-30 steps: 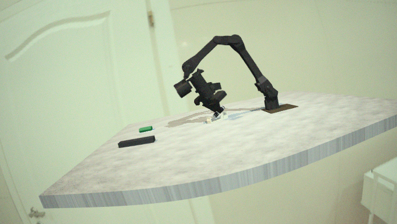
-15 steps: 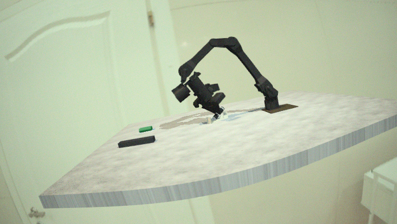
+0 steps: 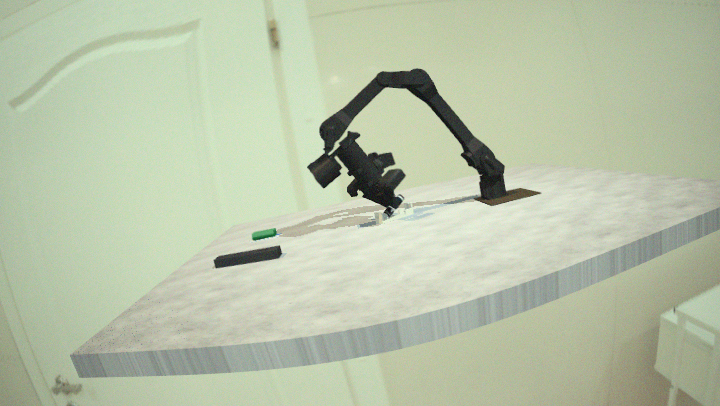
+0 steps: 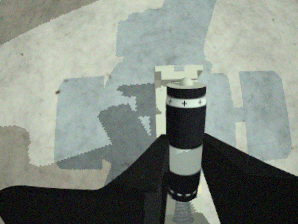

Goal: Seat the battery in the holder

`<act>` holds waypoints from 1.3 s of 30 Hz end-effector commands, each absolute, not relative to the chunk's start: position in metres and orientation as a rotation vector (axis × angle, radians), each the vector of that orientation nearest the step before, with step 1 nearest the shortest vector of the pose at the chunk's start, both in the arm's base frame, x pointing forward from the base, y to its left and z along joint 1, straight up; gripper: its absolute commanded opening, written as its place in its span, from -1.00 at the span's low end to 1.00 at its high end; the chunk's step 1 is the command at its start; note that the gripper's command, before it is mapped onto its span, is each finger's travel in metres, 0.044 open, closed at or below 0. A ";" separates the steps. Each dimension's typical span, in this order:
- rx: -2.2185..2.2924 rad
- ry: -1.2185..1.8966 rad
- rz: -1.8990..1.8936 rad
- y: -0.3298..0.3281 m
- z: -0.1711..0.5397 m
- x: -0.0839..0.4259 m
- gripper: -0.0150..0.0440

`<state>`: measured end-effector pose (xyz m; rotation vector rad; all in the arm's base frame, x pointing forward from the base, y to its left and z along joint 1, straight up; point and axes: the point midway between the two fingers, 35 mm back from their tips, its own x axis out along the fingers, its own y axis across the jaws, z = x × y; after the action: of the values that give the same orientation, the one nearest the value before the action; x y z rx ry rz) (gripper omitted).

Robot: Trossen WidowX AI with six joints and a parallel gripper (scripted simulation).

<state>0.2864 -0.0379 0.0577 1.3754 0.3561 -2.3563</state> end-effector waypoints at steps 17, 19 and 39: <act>1.413 0.366 -2.346 -0.033 0.056 0.296 -0.29; 1.428 0.371 -2.341 -0.033 0.056 0.295 -0.29; 1.578 0.419 -2.271 -0.036 0.052 0.291 -0.29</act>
<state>0.2886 -0.0378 0.0528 1.5288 0.4032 -2.2987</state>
